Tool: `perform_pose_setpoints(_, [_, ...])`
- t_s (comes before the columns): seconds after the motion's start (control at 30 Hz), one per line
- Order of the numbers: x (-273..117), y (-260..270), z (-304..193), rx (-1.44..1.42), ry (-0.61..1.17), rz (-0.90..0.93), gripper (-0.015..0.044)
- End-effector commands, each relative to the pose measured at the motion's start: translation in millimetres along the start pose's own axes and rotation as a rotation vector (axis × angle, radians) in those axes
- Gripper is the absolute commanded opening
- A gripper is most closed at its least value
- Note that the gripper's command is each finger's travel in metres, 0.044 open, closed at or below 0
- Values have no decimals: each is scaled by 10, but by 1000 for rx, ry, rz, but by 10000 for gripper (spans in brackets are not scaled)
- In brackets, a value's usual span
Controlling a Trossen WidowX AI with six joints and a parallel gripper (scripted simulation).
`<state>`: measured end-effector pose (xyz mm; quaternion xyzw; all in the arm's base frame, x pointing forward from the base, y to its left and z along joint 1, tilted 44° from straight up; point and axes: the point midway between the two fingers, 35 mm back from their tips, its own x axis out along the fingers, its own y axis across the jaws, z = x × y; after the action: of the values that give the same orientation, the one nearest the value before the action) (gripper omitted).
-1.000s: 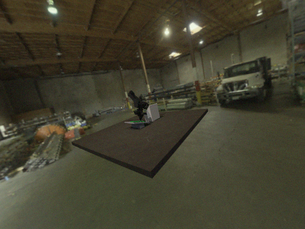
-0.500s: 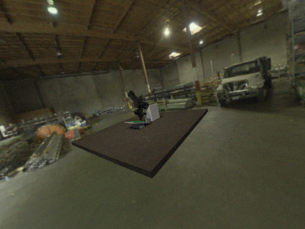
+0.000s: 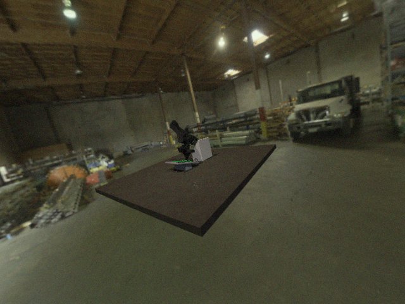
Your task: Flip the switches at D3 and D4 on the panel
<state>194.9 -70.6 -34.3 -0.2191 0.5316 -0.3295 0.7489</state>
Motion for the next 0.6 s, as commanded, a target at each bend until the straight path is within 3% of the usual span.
perform_pose_setpoints(0.0, [11,-8,-10,-4,1,-4,0])
perform_pose_setpoints(0.57, [34,-8,-11,-4,1,-4,0])
